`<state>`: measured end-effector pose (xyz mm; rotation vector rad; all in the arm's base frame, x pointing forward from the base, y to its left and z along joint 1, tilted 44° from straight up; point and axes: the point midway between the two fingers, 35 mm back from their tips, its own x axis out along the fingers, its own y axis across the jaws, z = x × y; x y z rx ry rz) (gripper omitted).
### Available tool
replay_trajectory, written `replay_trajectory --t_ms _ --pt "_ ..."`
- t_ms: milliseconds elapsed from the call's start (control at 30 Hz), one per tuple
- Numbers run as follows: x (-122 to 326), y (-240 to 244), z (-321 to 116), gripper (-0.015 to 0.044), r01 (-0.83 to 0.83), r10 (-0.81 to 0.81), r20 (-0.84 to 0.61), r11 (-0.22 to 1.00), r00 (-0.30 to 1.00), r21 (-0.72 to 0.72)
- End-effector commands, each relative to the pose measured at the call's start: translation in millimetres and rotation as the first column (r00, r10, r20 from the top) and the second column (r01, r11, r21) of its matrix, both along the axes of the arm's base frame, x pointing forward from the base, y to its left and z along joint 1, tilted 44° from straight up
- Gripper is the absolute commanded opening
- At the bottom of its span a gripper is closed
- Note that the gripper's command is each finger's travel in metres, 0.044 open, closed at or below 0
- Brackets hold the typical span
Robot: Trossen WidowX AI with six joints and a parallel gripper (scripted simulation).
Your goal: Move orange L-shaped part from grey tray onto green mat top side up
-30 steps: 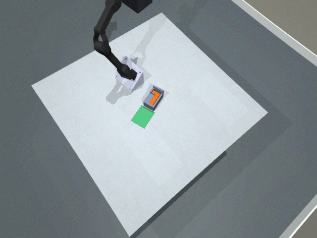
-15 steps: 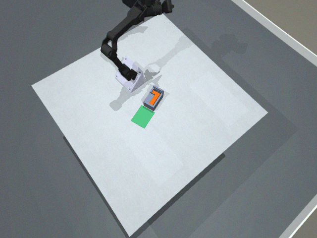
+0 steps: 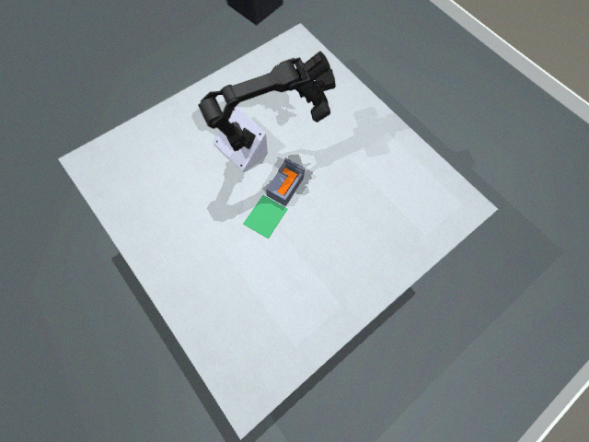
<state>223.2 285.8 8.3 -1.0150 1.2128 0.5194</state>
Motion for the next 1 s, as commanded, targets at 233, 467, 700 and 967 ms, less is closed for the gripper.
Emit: replay_trajectory --t_ms 233,467,700,967 --pt "9.7 -196.8 7.0 0.018 0.739 -0.725 0.187 0.592 0.663 -0.322" --pt "7.2 -208.1 9.4 0.018 0.768 -0.75 0.212 0.545 0.626 -0.337" --pt "7.9 -223.1 -8.4 0.018 0.768 -0.75 0.211 0.546 0.626 -0.336" --pt "2.4 -259.1 -44.5 0.018 0.768 -0.75 0.214 0.545 0.626 -0.337"
